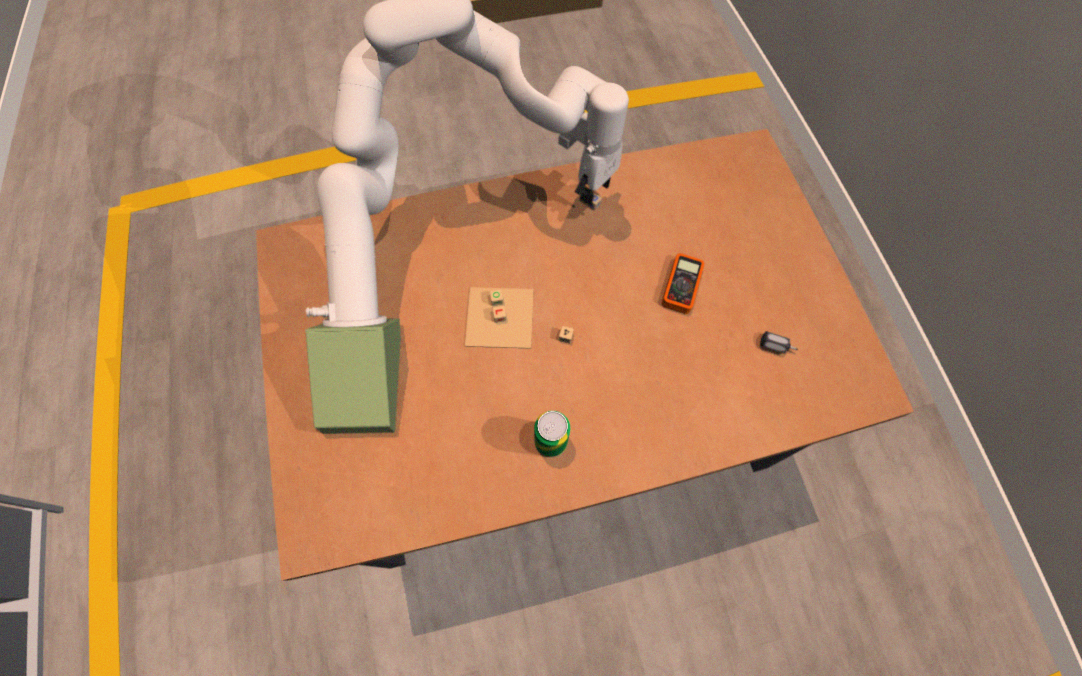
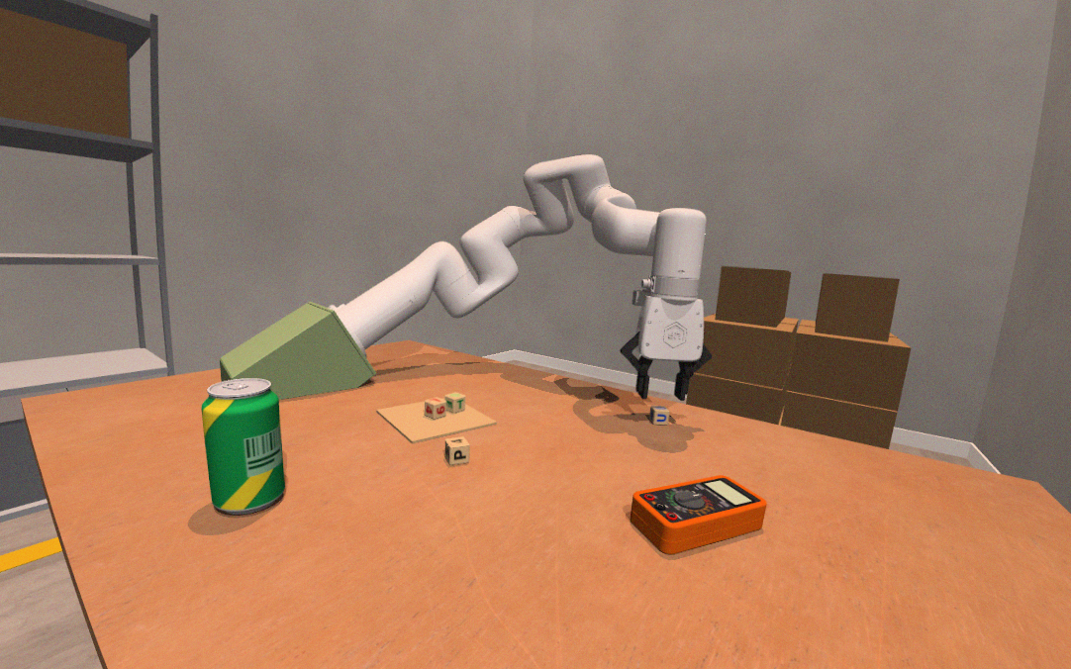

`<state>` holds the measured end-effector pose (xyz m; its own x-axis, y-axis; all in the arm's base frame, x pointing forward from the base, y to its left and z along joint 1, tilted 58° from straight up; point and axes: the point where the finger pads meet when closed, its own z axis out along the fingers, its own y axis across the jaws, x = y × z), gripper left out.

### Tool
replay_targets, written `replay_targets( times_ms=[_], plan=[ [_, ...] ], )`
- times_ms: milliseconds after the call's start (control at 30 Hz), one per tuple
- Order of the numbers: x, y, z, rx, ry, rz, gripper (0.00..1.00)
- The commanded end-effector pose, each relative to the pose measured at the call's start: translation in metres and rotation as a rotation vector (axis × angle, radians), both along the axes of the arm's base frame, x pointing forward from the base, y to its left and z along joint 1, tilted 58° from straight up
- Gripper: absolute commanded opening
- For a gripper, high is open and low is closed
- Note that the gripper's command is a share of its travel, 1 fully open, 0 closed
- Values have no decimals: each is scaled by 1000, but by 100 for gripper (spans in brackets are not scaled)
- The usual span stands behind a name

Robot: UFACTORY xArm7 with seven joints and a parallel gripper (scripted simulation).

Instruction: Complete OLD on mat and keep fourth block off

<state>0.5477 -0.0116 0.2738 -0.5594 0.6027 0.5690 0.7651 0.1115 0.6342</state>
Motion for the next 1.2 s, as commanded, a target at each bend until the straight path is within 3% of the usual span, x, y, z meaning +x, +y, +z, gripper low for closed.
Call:
replay_targets(
  times_ms=[0,1167],
  plan=[
    [2,1,-2,-2,-2,-6,64],
    [4,6,-5,-2,-2,-6,64]
  ],
)
